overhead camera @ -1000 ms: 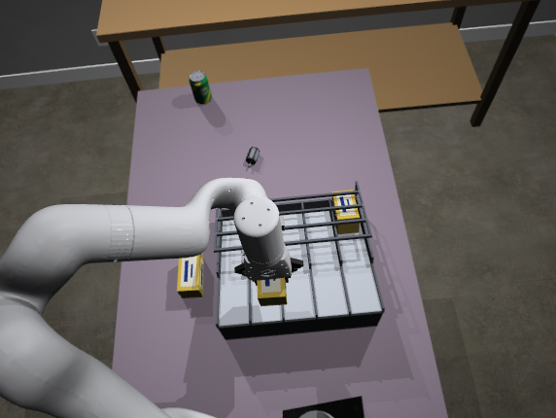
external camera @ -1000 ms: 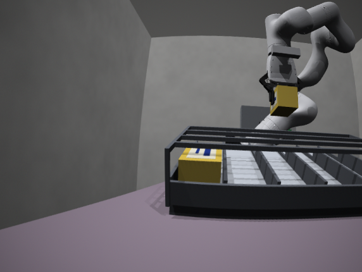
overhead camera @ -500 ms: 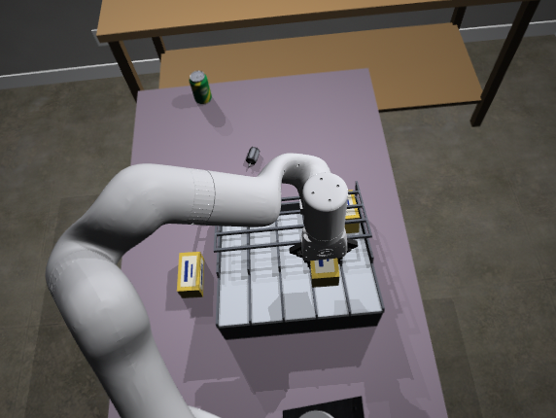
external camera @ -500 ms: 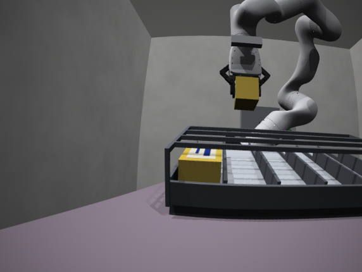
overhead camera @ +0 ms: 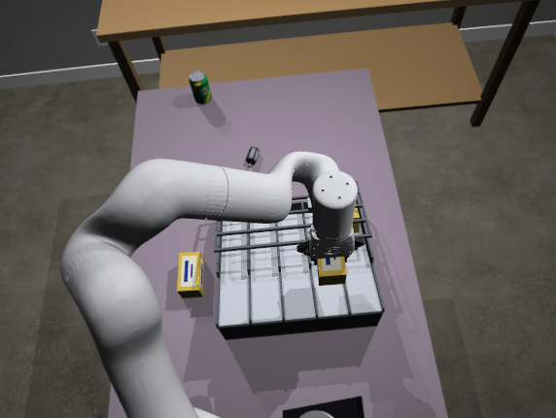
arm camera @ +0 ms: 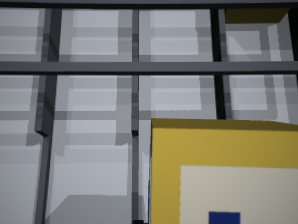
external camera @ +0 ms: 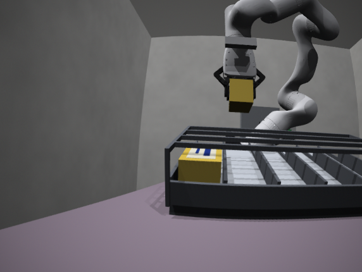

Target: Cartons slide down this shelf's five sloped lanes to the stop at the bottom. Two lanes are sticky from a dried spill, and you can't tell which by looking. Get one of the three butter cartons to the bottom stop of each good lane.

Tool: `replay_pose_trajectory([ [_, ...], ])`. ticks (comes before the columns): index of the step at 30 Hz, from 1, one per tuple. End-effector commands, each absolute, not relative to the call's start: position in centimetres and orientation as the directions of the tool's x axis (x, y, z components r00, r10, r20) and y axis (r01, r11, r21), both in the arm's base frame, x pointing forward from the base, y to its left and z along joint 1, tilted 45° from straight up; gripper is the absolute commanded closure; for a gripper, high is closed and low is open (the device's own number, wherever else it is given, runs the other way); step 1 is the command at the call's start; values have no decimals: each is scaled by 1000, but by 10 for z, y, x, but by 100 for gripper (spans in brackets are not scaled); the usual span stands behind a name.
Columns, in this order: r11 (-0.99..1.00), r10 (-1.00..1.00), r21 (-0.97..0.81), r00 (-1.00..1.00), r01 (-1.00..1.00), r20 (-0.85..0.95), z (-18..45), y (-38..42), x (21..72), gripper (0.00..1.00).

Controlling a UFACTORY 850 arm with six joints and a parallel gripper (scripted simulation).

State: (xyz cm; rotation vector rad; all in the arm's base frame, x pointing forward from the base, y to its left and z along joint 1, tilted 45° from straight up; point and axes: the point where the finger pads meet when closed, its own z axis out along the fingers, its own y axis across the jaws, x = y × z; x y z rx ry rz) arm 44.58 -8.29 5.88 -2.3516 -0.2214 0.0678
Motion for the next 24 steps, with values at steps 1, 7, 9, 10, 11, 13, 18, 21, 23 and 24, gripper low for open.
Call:
replay_pose_trajectory([
  [1, -698, 179, -702, 984, 141, 19, 54, -79, 446, 100],
  [7, -698, 179, -702, 984, 141, 19, 54, -79, 446, 100],
  [9, -698, 179, -702, 984, 141, 19, 54, -79, 446, 100],
  [10, -698, 179, -702, 984, 141, 19, 54, -79, 446, 100],
  [11, -698, 179, -702, 984, 141, 19, 54, -79, 446, 100],
  [13, -698, 179, -702, 984, 141, 19, 54, -79, 446, 100],
  [18, -698, 179, -702, 984, 141, 19, 32, -58, 443, 100],
  [21, -698, 179, -702, 984, 141, 19, 32, -58, 443, 100],
  [23, -698, 179, -702, 984, 141, 19, 32, -58, 443, 100],
  [24, -698, 179, -702, 984, 141, 19, 32, -58, 443, 100],
])
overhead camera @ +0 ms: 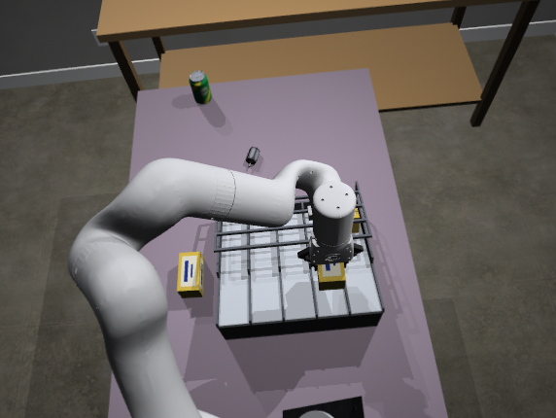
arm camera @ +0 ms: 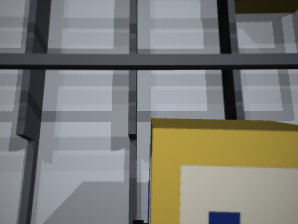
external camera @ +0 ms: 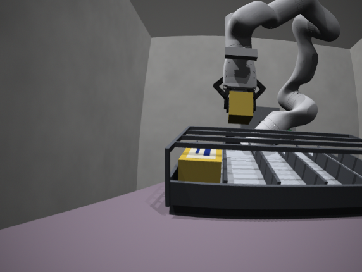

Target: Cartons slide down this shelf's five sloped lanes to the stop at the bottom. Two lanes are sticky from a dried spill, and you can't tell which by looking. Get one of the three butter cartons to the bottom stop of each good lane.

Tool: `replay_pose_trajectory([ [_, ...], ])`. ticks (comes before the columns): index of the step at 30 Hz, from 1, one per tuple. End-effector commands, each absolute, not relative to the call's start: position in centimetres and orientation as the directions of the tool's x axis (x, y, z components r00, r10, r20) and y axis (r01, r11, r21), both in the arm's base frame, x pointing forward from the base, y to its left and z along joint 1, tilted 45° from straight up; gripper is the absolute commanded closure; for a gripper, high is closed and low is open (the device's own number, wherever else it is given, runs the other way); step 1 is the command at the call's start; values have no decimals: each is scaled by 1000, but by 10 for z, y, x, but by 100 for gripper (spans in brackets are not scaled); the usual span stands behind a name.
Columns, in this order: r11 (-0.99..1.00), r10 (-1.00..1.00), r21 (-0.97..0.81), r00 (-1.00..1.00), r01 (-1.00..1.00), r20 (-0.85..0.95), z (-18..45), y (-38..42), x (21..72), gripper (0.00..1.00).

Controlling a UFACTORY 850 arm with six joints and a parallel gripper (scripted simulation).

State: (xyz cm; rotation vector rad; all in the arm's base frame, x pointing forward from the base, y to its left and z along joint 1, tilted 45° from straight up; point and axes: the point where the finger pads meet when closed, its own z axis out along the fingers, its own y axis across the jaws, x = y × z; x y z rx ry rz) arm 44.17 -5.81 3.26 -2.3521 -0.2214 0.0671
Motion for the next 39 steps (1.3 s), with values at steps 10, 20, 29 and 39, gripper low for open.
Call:
replay_pose_trajectory([
  [10, -698, 246, -702, 968, 141, -51, 26, -51, 441, 100],
  [20, -698, 246, -702, 968, 141, -51, 26, -51, 441, 100],
  [29, -697, 311, -703, 943, 140, -121, 25, -51, 441, 100],
  [39, -697, 311, -703, 943, 140, -121, 25, -51, 441, 100],
])
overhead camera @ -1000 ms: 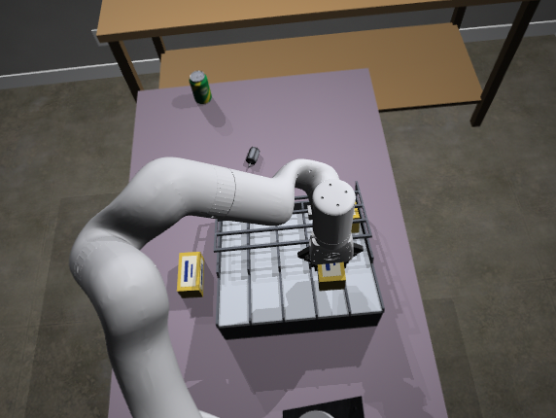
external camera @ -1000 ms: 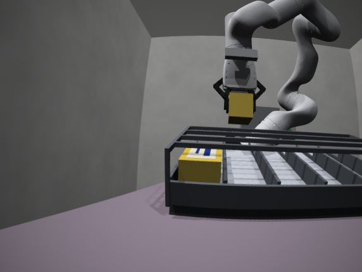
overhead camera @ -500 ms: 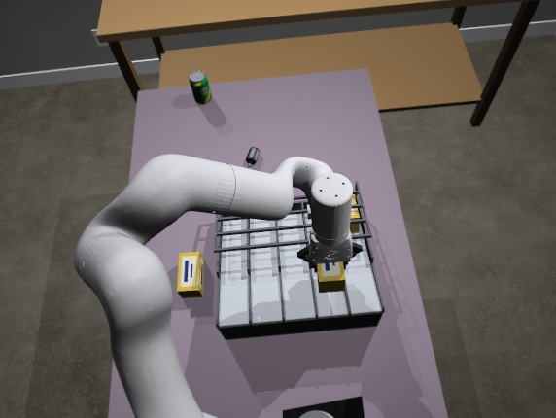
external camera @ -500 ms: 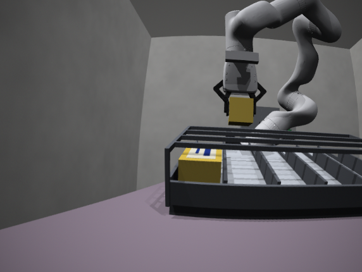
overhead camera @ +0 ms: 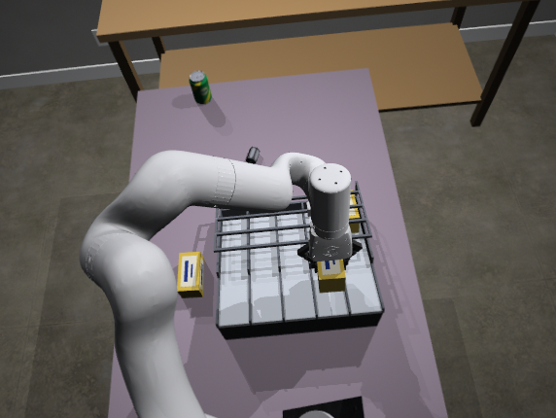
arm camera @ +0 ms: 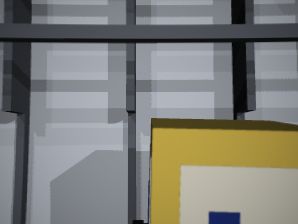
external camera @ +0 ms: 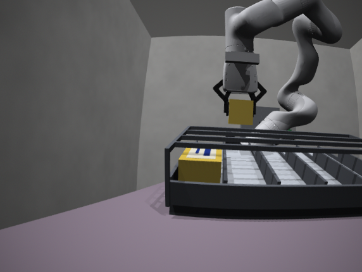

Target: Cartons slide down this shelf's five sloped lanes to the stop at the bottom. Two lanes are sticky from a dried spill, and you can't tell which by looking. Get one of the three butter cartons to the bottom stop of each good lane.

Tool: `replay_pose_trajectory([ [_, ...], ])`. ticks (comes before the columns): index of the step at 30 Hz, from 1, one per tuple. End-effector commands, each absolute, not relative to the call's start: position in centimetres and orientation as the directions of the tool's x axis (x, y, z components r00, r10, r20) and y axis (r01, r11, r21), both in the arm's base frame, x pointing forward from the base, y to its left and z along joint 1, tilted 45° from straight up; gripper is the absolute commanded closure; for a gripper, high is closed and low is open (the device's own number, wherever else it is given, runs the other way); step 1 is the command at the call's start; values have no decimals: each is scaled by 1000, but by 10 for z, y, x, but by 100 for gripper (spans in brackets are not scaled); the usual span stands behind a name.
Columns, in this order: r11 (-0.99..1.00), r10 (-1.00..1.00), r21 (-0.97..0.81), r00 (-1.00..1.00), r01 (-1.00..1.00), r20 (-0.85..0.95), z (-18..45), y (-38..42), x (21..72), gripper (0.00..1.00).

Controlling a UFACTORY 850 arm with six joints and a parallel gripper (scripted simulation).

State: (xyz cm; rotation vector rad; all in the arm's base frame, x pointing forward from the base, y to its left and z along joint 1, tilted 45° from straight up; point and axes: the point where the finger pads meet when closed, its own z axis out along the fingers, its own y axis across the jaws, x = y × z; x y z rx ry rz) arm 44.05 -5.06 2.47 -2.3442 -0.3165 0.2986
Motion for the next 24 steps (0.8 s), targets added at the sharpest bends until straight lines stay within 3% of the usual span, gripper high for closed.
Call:
replay_pose_trajectory([
  [1, -697, 311, -703, 943, 140, -121, 25, -51, 441, 100],
  [2, -697, 374, -703, 908, 140, -189, 25, -51, 441, 100],
  [24, -697, 373, -703, 908, 140, -189, 5, -33, 429, 100],
])
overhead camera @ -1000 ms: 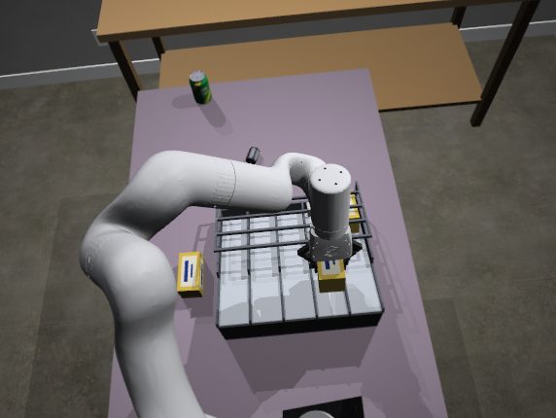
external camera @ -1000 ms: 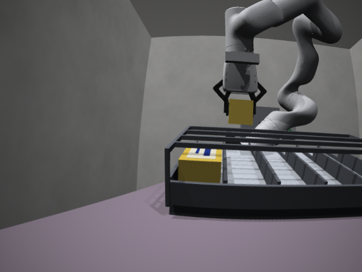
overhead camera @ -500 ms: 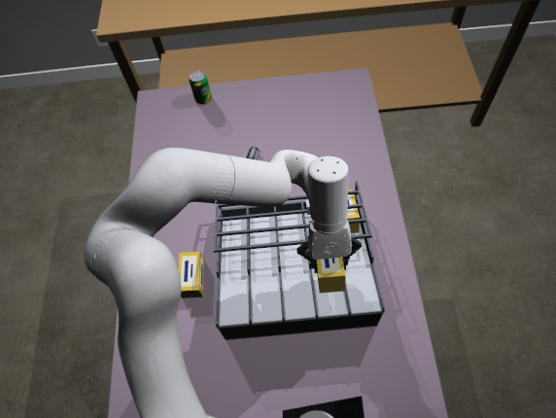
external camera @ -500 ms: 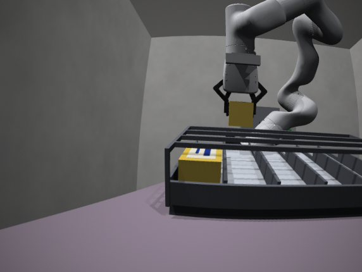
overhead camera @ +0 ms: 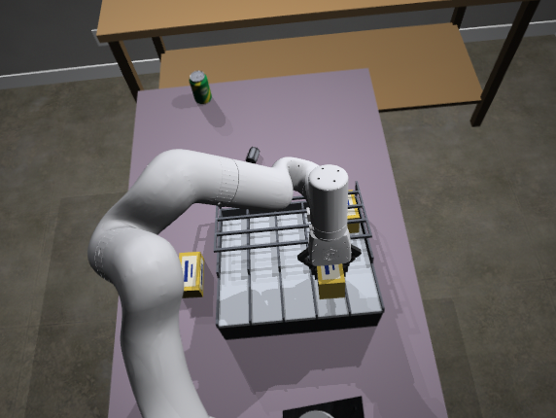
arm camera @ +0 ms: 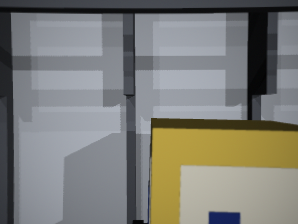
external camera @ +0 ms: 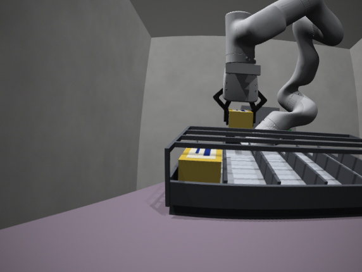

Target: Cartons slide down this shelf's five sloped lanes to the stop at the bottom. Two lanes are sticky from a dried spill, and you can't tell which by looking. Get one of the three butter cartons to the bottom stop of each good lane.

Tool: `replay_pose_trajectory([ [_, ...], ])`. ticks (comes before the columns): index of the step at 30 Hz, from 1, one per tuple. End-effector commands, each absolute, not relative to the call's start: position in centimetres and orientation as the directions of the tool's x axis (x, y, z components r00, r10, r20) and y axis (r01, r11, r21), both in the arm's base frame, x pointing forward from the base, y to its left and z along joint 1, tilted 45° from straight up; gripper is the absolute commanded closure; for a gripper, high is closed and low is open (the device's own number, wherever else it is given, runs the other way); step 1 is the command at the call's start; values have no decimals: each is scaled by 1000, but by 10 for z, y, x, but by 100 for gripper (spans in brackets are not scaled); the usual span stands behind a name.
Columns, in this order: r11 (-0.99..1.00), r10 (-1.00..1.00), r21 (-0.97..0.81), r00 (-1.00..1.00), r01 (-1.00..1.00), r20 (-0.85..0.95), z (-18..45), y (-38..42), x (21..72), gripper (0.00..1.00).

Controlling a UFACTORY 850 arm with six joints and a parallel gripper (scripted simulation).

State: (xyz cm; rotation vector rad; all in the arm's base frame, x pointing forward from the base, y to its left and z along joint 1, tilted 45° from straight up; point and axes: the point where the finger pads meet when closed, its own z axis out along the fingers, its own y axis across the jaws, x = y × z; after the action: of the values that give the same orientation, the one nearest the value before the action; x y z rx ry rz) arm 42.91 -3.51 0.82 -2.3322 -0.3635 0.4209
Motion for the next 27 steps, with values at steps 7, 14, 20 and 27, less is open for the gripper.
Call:
replay_pose_trajectory([
  [7, -697, 373, -703, 908, 140, -189, 5, -33, 429, 100],
  [14, -697, 374, -703, 908, 140, -190, -8, -20, 422, 100],
  [20, -697, 374, -703, 908, 140, -190, -8, -20, 422, 100],
  [27, -697, 374, -703, 908, 140, -190, -8, -20, 422, 100],
])
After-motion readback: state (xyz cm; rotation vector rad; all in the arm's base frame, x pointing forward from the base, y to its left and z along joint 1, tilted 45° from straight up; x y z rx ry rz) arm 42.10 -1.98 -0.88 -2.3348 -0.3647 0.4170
